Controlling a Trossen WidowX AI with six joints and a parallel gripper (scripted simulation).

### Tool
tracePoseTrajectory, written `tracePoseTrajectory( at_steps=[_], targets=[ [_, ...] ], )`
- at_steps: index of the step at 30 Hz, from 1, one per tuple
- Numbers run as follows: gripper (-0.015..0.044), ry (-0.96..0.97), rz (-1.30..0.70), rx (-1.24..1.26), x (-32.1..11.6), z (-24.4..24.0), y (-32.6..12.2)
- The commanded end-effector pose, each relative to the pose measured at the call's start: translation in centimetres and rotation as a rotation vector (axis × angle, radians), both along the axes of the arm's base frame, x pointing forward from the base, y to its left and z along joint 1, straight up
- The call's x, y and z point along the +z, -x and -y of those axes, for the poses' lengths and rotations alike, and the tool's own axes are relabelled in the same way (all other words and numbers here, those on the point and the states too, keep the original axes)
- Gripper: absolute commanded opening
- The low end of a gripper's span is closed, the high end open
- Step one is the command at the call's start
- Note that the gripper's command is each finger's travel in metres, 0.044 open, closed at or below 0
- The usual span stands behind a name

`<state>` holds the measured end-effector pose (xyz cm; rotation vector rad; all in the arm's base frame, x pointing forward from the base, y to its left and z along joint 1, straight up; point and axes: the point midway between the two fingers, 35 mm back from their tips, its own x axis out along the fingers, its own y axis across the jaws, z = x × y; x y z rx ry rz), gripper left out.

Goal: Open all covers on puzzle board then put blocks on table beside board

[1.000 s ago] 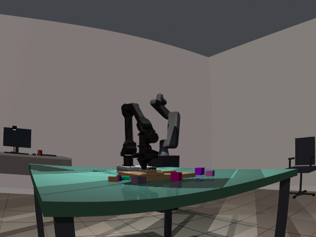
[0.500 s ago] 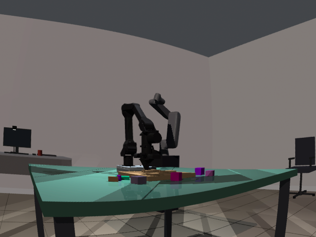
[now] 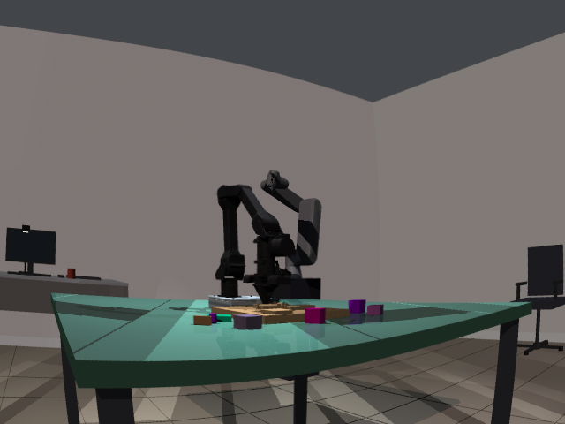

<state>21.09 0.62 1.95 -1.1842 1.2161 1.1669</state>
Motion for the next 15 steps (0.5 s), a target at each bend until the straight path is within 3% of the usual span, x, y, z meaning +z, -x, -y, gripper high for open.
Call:
tracePoseTrajectory(
  at_steps=[1,15],
  targets=[
    [0.0000,-0.001,0.004,-0.005,0.0,-0.4,-0.1],
    [0.0000,-0.002,0.004,-0.005,0.0,-1.8,-0.1]
  ],
)
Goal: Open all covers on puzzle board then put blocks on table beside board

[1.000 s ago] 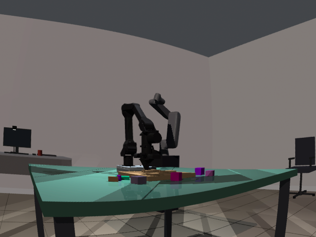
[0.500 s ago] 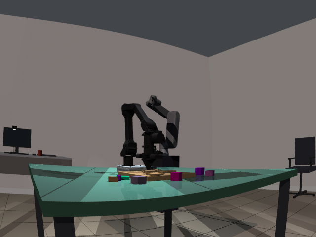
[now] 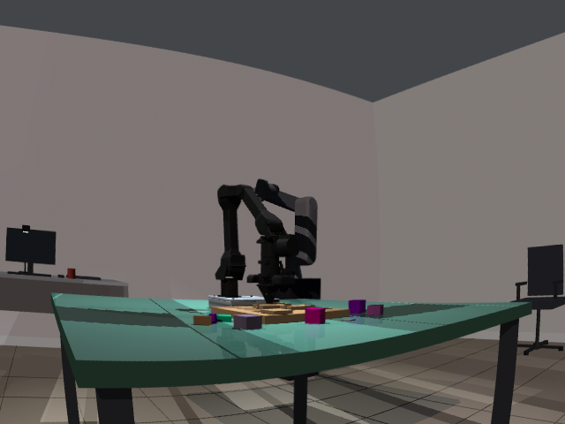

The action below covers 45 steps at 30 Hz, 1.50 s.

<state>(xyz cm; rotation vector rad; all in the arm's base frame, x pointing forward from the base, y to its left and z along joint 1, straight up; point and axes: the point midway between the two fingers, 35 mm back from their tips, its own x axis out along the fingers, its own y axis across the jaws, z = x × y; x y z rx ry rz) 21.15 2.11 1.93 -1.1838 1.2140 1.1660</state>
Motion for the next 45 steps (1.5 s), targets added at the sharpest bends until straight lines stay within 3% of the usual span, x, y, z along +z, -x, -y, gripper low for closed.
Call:
tracePoseTrajectory(
  at_steps=[1,23,45],
  targets=[
    [0.0000,-0.001,0.002,-0.005,0.0,-0.4,0.0],
    [0.0000,-0.003,0.002,-0.005,0.0,-2.4,0.1],
    [0.0000,-0.003,0.002,-0.005,2.8,-2.8,0.1]
  ],
)
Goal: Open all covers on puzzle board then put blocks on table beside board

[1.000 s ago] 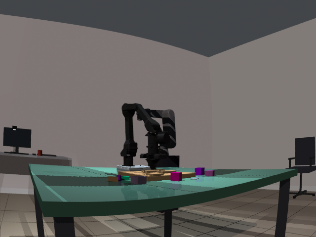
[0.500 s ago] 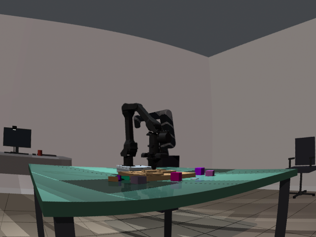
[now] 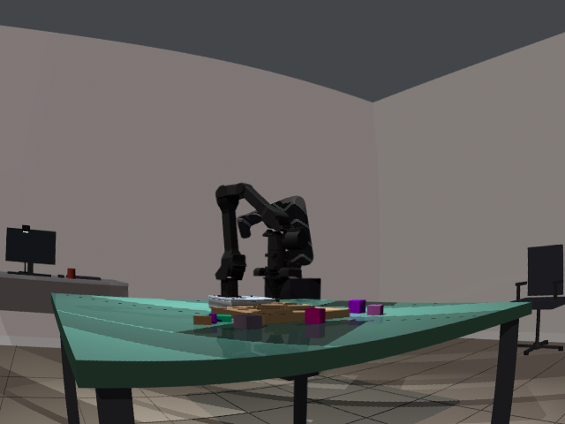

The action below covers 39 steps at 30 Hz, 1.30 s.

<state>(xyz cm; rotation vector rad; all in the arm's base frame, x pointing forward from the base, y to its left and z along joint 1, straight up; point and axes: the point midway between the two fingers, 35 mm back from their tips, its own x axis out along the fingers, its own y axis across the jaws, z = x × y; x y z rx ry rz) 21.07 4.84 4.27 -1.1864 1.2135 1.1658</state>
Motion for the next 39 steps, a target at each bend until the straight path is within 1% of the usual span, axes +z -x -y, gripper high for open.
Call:
tracePoseTrajectory(
  at_steps=[1,17,18,35,39],
  targets=[
    [0.0000,-0.005,0.001,-0.007,0.6,-0.1,0.0],
    [0.0000,-0.005,0.001,-0.007,2.6,-0.4,0.2],
    [0.0000,0.000,0.000,0.000,2.2,-0.3,0.1],
    [0.0000,-0.001,0.007,-0.006,3.7,3.3,-8.2],
    [0.0000,-0.001,0.008,-0.007,3.8,3.8,-8.9]
  ],
)
